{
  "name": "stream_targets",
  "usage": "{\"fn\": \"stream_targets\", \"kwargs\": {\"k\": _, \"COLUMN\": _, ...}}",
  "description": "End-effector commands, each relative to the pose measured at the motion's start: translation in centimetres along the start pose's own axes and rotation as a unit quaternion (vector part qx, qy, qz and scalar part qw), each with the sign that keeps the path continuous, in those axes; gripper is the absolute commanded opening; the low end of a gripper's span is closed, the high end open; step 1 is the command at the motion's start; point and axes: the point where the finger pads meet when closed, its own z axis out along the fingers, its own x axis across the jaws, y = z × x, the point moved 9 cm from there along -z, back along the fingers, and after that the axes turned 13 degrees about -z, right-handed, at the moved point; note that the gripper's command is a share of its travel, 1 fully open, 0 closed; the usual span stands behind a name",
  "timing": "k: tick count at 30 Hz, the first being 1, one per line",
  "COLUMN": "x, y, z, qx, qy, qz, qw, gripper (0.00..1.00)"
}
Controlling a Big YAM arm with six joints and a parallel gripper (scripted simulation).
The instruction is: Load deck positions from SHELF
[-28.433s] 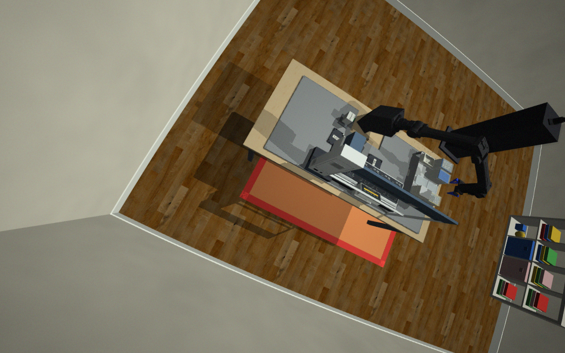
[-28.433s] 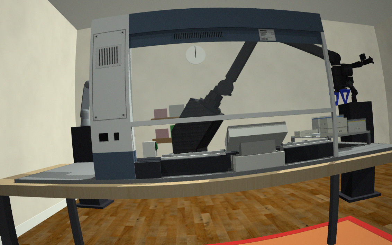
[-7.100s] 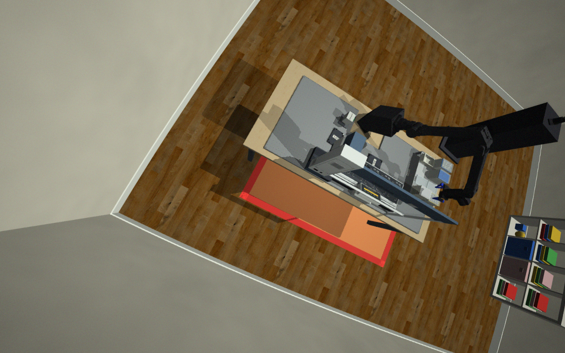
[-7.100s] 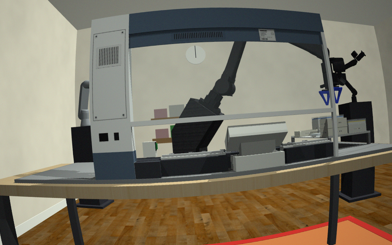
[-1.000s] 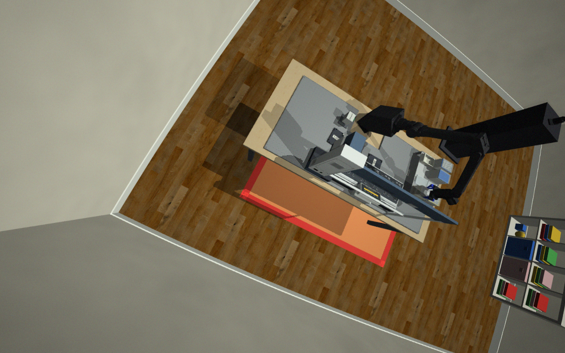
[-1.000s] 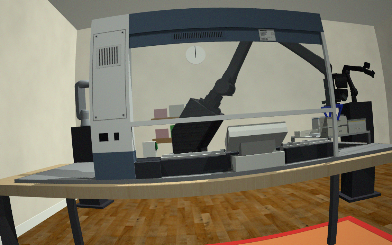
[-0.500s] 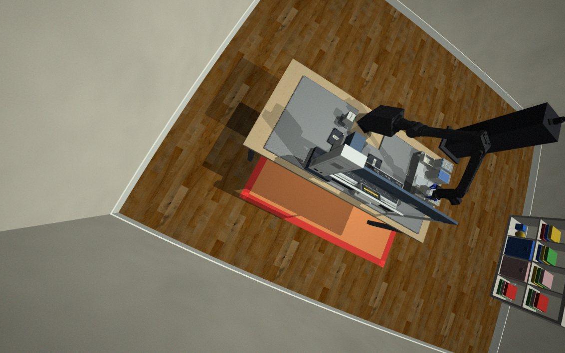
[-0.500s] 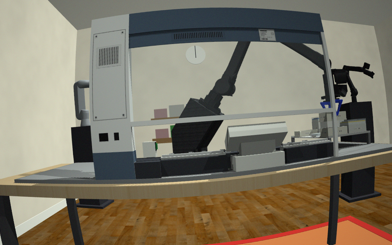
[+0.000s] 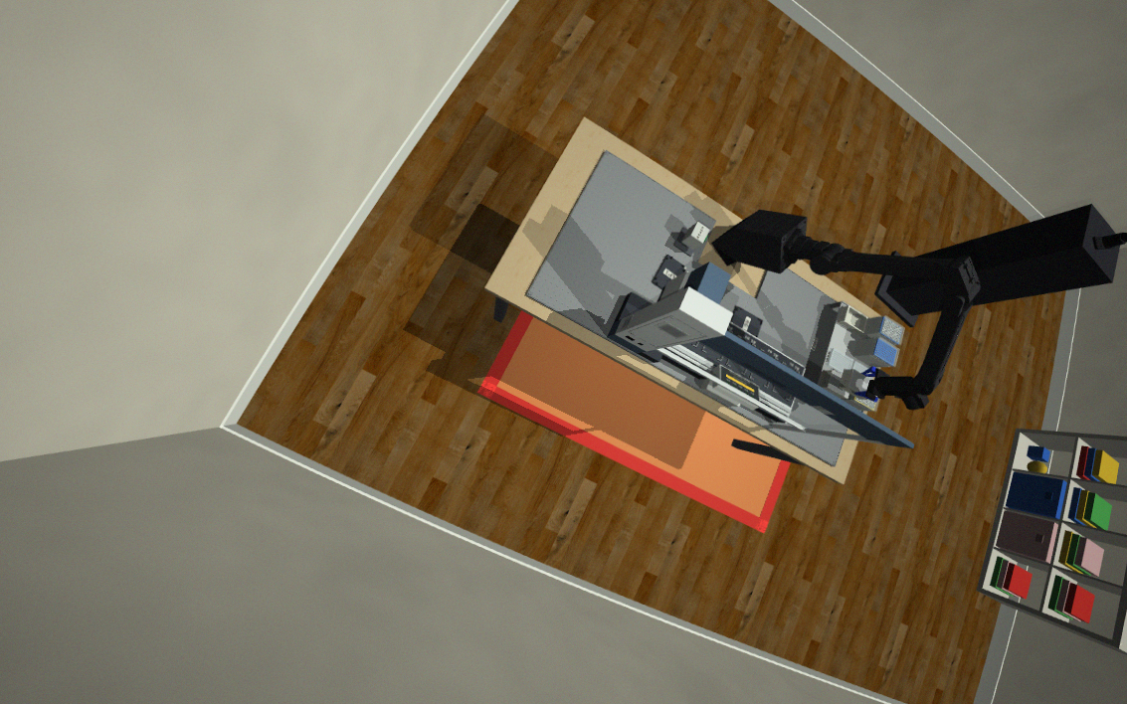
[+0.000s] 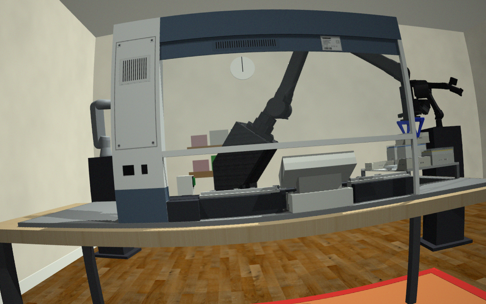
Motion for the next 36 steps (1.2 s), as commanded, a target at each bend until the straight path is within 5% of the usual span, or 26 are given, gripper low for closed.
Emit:
{"fn": "stream_targets", "kwargs": {"k": 1, "x": -1.3, "y": 0.8, "z": -3.9, "qx": -0.023, "qy": -0.025, "qz": 0.0, "qw": 0.999, "gripper": 0.0}}
{"fn": "stream_targets", "kwargs": {"k": 4, "x": -1.5, "y": 0.9, "z": -3.2, "qx": -0.019, "qy": -0.021, "qz": 0.001, "qw": 1.0, "gripper": 0.0}}
{"fn": "stream_targets", "kwargs": {"k": 7, "x": -1.7, "y": 1.1, "z": -5.1, "qx": -0.029, "qy": -0.031, "qz": 0.0, "qw": 0.999, "gripper": 0.0}}
{"fn": "stream_targets", "kwargs": {"k": 13, "x": -1.6, "y": 1.1, "z": -5.1, "qx": -0.023, "qy": -0.024, "qz": -0.001, "qw": 0.999, "gripper": 0.0}}
{"fn": "stream_targets", "kwargs": {"k": 17, "x": -1.6, "y": 1.1, "z": -6.9, "qx": -0.029, "qy": -0.031, "qz": -0.002, "qw": 0.999, "gripper": 0.0}}
{"fn": "stream_targets", "kwargs": {"k": 20, "x": -1.6, "y": 1.0, "z": -6.8, "qx": -0.028, "qy": -0.03, "qz": -0.002, "qw": 0.999, "gripper": 0.0}}
{"fn": "stream_targets", "kwargs": {"k": 21, "x": -1.5, "y": 1.0, "z": -4.6, "qx": -0.014, "qy": -0.015, "qz": -0.002, "qw": 1.0, "gripper": 0.0}}
{"fn": "stream_targets", "kwargs": {"k": 26, "x": -1.5, "y": 1.1, "z": -8.1, "qx": -0.03, "qy": -0.031, "qz": -0.003, "qw": 0.999, "gripper": 0.0}}
{"fn": "stream_targets", "kwargs": {"k": 32, "x": -1.5, "y": 1.0, "z": -7.9, "qx": -0.022, "qy": -0.024, "qz": -0.002, "qw": 0.999, "gripper": 0.0}}
{"fn": "stream_targets", "kwargs": {"k": 36, "x": -1.5, "y": 1.0, "z": -9.6, "qx": -0.03, "qy": -0.031, "qz": -0.003, "qw": 0.999, "gripper": 0.0}}
